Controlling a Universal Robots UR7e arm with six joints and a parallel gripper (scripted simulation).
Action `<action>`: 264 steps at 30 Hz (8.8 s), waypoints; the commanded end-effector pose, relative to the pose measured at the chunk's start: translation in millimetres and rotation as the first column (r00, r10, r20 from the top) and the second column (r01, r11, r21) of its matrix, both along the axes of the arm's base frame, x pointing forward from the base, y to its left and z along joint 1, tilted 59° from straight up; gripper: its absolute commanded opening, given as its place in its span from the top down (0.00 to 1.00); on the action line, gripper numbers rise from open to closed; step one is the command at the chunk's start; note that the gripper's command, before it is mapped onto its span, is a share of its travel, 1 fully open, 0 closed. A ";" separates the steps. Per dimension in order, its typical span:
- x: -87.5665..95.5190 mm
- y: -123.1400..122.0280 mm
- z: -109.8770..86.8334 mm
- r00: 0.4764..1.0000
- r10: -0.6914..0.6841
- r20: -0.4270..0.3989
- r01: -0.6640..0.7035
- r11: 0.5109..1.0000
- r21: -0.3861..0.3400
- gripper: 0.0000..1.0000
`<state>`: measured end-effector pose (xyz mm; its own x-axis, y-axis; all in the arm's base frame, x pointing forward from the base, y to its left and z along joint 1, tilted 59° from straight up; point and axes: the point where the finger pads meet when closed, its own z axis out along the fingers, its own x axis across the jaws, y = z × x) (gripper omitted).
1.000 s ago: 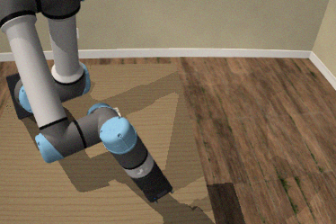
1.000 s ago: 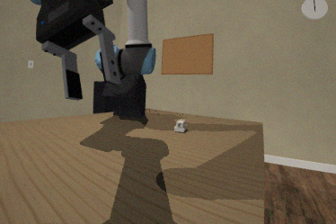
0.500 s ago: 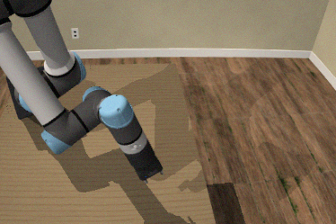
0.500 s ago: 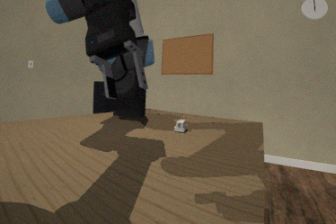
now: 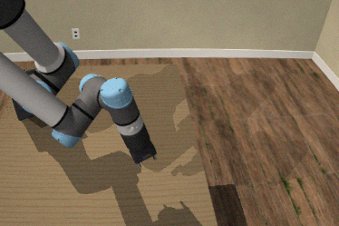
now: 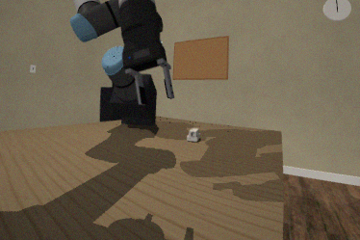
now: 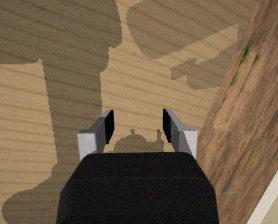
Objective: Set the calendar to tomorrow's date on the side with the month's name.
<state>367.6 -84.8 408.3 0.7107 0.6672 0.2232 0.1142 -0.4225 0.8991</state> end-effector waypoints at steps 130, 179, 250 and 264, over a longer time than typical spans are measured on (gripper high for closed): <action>-32.1 183.9 -328.3 0.942 -0.333 -0.035 0.333 0.923 0.192 0.00; -3.7 178.4 -333.6 0.321 -0.918 0.233 0.182 0.302 0.936 0.00; -17.3 148.8 -348.3 -0.319 -0.779 -0.539 -0.803 -0.081 0.591 0.00; -17.5 148.6 -348.5 -0.319 -0.775 -0.545 -0.807 -0.079 0.585 0.13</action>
